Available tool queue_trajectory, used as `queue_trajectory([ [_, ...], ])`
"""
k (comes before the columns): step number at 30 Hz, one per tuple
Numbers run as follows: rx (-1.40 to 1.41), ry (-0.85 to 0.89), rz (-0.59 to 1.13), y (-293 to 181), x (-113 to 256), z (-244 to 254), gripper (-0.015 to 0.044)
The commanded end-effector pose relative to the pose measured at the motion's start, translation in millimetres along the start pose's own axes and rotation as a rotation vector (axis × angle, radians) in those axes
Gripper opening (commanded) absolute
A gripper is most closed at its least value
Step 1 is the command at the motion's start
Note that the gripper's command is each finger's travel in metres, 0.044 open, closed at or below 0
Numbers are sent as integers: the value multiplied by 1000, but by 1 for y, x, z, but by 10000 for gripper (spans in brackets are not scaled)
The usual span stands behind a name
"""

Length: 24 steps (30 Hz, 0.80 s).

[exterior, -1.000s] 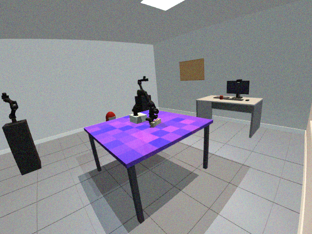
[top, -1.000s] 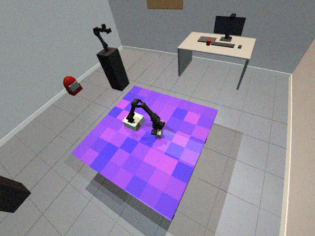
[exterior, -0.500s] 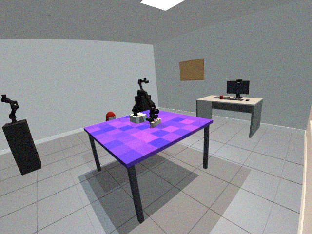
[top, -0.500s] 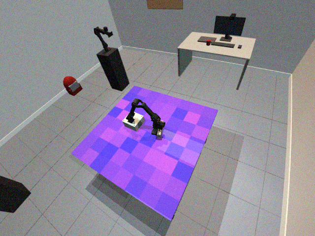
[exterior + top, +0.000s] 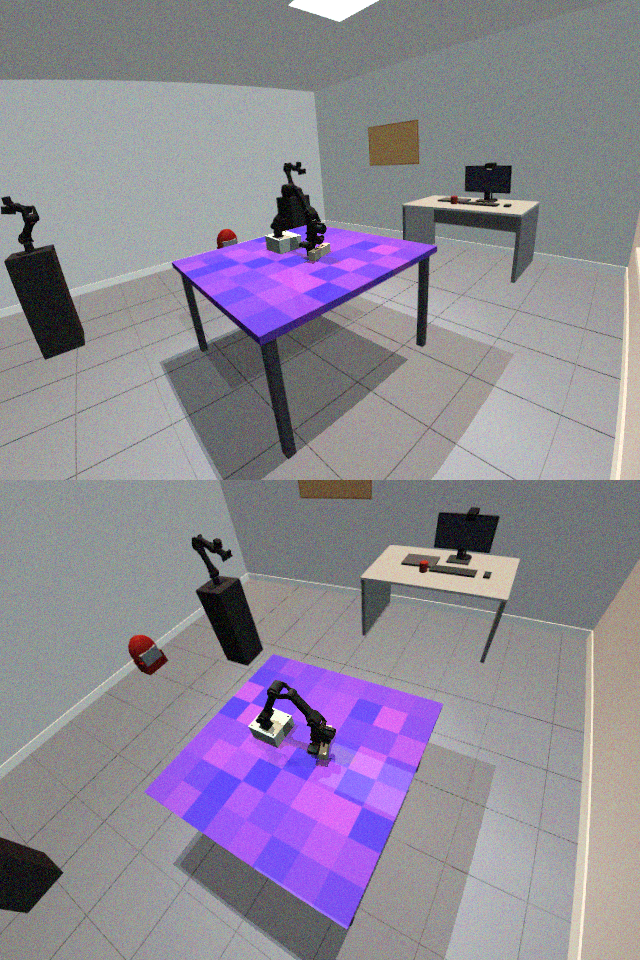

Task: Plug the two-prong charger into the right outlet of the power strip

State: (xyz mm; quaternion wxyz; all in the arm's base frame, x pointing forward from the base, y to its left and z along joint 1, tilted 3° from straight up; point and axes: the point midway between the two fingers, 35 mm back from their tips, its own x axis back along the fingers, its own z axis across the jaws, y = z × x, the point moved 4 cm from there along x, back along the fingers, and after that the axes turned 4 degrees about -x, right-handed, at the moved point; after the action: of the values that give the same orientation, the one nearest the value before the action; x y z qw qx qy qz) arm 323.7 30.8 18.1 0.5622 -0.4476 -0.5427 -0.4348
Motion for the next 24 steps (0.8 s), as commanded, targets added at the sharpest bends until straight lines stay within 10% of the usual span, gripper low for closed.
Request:
queue_trajectory([
  [1, 0, 0, -4, 1, 0, 0, 53],
  [16, 0, 0, -4, 1, 0, 0, 440],
  [24, 0, 0, -9, -1, 0, 0, 440],
])
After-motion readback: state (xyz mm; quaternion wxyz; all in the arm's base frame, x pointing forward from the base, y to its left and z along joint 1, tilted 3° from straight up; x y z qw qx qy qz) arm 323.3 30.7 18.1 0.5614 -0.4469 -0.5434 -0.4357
